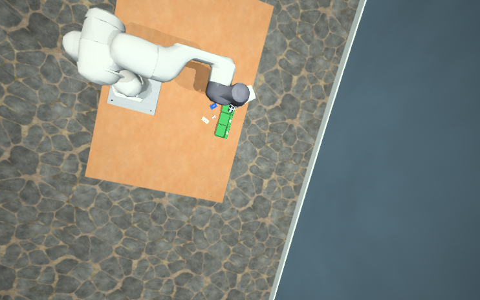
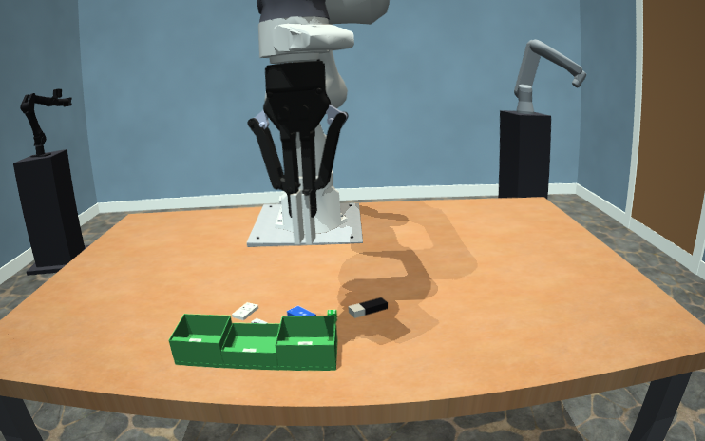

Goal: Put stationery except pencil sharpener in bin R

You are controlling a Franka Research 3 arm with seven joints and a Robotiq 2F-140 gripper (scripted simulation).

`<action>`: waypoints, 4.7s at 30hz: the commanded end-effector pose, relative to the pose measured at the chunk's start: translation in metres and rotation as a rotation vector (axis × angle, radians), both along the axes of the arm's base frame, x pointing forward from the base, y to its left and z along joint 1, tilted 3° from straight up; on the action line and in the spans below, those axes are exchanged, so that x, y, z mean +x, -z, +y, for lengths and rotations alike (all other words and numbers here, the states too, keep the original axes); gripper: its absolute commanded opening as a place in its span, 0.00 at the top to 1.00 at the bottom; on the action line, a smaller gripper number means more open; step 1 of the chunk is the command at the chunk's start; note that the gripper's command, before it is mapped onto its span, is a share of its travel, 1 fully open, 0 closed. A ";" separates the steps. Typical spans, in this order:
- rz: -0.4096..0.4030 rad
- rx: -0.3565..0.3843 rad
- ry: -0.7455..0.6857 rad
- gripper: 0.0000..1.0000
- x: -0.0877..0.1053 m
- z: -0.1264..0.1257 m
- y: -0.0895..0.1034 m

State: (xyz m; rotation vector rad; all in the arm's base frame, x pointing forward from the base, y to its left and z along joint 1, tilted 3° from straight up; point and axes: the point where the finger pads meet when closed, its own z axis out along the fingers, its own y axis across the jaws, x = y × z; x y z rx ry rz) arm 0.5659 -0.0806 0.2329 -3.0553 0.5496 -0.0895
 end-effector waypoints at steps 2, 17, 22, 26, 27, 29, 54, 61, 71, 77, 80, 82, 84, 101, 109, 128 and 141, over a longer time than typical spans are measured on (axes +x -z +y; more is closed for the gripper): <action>0.018 -0.002 0.040 0.95 -0.005 0.000 0.001; 0.030 0.016 0.222 0.77 -0.033 0.029 0.031; 0.061 0.039 0.263 0.77 -0.056 0.054 0.055; 0.081 0.049 0.296 0.77 -0.065 0.063 0.065; 0.085 0.052 0.307 0.77 -0.070 0.068 0.070; 0.092 0.058 0.330 0.77 -0.079 0.078 0.080; 0.106 0.073 0.619 0.77 -0.109 0.114 0.116; 0.089 0.071 0.707 0.77 -0.110 0.114 0.116; 0.064 0.061 0.827 0.77 -0.110 0.113 0.116; 0.050 0.055 0.896 0.77 -0.110 0.113 0.116; 0.043 0.051 0.931 0.77 -0.110 0.113 0.116; 0.039 0.049 0.955 0.77 -0.111 0.113 0.116; 0.038 0.049 0.962 0.77 -0.111 0.113 0.116; 0.038 0.049 0.962 0.77 -0.112 0.114 0.116; 0.038 0.049 0.962 0.77 -0.112 0.114 0.116; 0.038 0.049 0.962 0.77 -0.113 0.114 0.120; 0.038 0.049 0.962 0.77 -0.106 0.116 0.172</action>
